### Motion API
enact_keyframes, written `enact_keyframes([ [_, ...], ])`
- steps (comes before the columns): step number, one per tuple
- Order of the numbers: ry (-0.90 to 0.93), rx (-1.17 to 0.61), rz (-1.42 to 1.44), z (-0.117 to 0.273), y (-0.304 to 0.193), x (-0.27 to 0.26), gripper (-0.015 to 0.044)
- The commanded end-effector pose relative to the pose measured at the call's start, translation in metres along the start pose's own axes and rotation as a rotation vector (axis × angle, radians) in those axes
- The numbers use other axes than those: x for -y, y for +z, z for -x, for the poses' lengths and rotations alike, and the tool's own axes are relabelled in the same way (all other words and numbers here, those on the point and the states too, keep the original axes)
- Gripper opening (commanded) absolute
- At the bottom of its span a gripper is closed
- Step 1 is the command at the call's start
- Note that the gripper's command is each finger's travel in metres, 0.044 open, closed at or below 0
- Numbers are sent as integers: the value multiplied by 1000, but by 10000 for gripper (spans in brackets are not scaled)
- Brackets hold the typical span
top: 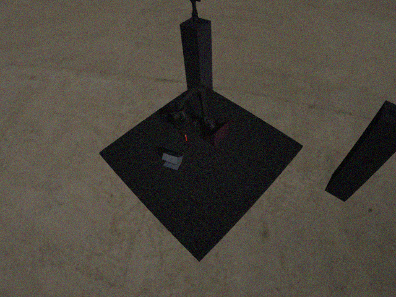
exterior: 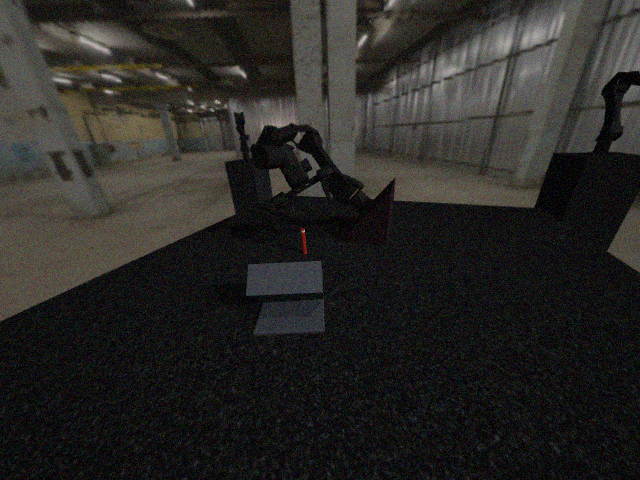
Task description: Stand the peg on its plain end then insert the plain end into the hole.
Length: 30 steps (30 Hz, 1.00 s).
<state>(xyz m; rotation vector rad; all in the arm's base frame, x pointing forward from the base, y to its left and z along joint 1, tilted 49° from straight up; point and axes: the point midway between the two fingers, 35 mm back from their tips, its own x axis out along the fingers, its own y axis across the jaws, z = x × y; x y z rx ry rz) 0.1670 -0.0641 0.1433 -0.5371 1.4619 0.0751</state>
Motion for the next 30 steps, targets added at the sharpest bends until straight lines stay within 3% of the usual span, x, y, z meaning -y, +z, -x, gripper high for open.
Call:
enact_keyframes([
  [1, -62, -137, -4, -1, -1, 6, 440],
  [17, -434, -420, 72, 11, 21, 28, 440],
  [30, -438, -422, 77, 8, 19, 31, 440],
])
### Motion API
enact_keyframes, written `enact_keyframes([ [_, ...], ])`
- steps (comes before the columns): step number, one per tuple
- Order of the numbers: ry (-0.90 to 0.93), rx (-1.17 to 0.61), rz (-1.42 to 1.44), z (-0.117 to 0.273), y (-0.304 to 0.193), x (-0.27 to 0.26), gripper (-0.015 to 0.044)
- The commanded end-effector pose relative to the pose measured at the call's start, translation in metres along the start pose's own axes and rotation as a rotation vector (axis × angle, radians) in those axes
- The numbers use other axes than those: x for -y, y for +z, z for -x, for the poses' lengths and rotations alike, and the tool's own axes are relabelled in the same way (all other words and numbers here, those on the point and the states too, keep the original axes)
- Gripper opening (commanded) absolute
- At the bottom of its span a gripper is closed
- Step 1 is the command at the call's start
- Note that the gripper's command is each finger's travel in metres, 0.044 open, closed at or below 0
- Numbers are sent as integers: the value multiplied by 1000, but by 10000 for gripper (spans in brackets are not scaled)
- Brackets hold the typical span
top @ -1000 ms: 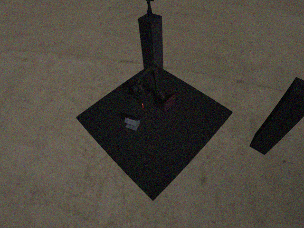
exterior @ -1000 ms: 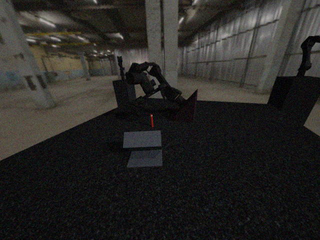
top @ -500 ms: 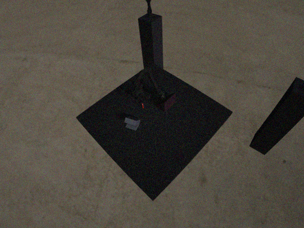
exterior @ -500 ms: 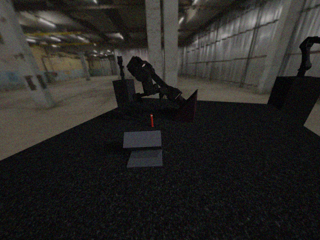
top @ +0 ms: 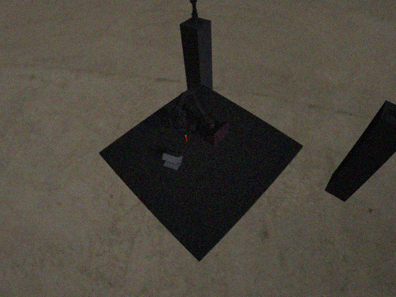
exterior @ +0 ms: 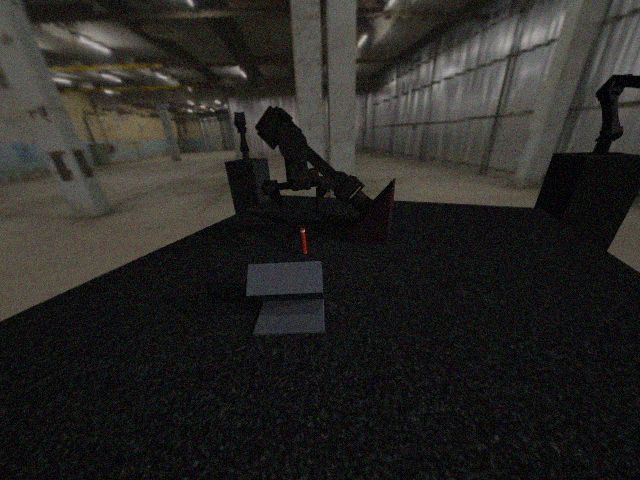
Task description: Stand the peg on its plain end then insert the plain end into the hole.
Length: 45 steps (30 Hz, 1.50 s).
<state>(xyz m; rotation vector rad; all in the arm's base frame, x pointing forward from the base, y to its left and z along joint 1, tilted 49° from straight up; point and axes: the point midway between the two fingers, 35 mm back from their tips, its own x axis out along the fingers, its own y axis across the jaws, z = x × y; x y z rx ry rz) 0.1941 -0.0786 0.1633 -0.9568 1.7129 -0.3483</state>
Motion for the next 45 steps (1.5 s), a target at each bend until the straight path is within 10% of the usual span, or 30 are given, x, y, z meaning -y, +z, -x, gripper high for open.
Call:
enact_keyframes([
  [1, -6, -6, 11, -7, 1, 0, 440],
  [45, -8, -5, 20, -78, 1, 1, 440],
])
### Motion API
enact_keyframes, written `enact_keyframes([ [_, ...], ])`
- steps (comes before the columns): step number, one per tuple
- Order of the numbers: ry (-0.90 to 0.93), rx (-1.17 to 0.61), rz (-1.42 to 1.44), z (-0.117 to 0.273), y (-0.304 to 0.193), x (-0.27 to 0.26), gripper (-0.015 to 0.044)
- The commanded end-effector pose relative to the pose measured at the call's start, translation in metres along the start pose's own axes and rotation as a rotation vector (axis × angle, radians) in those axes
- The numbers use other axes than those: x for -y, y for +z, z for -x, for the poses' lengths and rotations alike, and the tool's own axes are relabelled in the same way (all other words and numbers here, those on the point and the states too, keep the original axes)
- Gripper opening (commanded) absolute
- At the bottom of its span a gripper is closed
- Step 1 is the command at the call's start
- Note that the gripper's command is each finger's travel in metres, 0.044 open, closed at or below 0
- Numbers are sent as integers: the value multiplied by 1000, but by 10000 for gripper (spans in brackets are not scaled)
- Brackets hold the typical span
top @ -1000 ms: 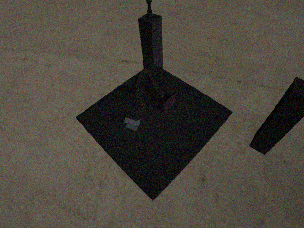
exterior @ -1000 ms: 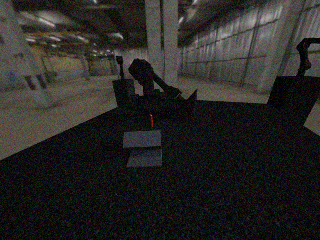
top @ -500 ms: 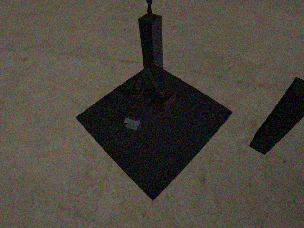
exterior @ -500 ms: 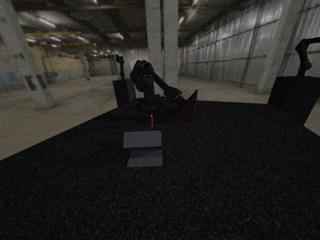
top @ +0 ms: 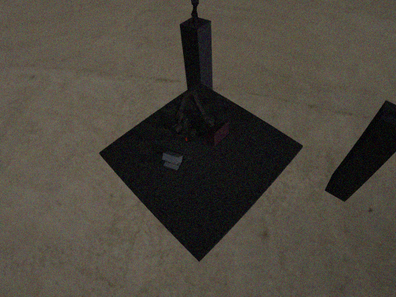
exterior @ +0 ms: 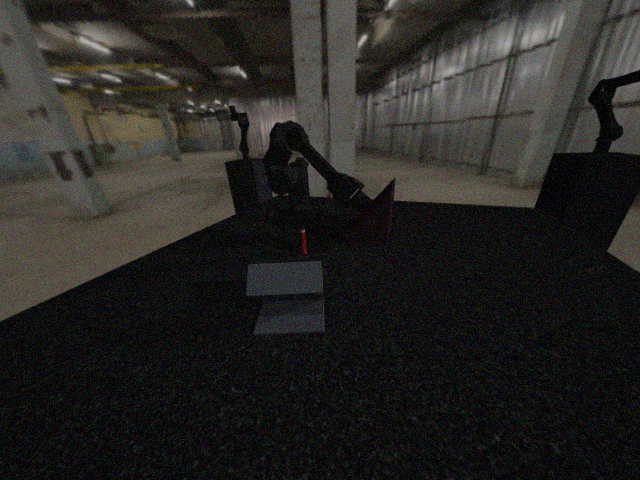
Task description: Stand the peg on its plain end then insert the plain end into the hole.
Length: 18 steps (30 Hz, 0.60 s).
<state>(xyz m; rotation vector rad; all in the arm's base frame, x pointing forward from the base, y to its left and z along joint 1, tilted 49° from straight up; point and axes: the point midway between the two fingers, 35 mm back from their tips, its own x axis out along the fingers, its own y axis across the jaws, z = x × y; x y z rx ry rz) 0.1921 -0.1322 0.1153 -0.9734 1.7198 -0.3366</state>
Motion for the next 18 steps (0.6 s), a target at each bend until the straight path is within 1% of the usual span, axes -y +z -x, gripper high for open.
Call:
enact_keyframes([
  [1, -5, -3, 1, -8, -3, 0, 440],
  [5, -6, -4, 1, -10, -3, 0, 440],
  [18, -2, -3, -1, -7, -1, 0, 99],
])
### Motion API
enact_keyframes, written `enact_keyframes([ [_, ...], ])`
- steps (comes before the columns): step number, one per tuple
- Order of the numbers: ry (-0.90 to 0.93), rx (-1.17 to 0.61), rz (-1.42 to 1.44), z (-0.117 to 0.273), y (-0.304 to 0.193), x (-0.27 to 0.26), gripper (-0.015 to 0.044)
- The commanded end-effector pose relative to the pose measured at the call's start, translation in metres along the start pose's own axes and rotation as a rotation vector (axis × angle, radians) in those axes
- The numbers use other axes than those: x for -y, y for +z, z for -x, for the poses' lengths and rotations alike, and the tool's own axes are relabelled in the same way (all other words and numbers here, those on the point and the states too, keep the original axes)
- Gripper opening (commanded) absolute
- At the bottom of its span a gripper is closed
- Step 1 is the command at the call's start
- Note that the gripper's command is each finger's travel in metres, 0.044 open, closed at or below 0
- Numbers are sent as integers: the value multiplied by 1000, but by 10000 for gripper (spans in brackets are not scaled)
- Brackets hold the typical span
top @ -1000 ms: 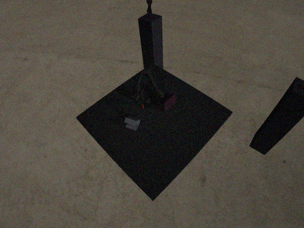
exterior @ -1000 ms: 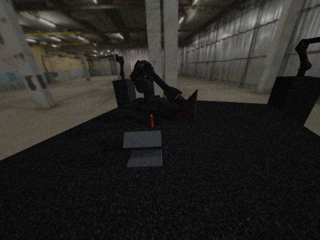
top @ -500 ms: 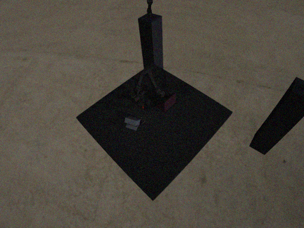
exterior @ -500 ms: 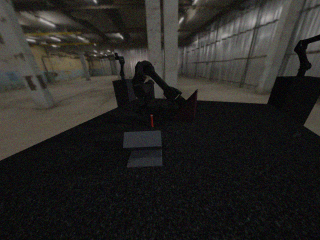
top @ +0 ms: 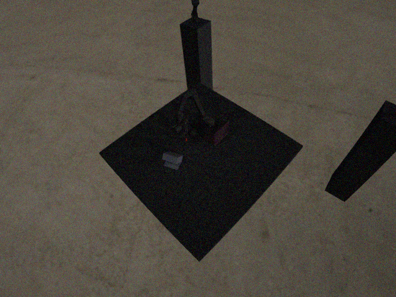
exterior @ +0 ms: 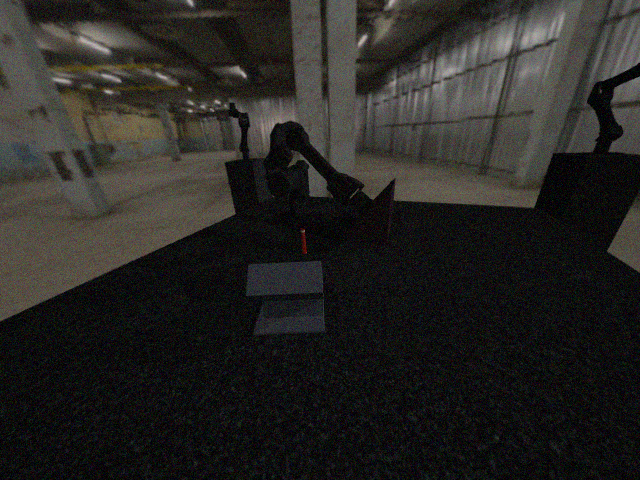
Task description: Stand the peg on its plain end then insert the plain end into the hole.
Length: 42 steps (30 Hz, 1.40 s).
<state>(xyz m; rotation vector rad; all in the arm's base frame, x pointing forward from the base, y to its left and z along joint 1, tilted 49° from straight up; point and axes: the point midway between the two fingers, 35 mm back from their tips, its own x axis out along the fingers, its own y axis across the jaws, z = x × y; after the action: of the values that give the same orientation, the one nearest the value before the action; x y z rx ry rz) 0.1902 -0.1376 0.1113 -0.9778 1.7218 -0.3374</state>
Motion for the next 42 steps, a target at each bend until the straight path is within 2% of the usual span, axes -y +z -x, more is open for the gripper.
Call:
enact_keyframes([
  [1, 1, 0, -3, 0, 0, 0, 72],
  [3, 1, 0, -3, 0, 0, 0, 20],
  [6, 1, 0, -3, 0, 0, 0, 0],
  [14, 3, 2, -3, 5, 1, 0, 0],
  [36, 2, 0, 0, 77, 4, -2, 0],
  [42, 4, 11, 0, 79, 5, -2, 0],
])
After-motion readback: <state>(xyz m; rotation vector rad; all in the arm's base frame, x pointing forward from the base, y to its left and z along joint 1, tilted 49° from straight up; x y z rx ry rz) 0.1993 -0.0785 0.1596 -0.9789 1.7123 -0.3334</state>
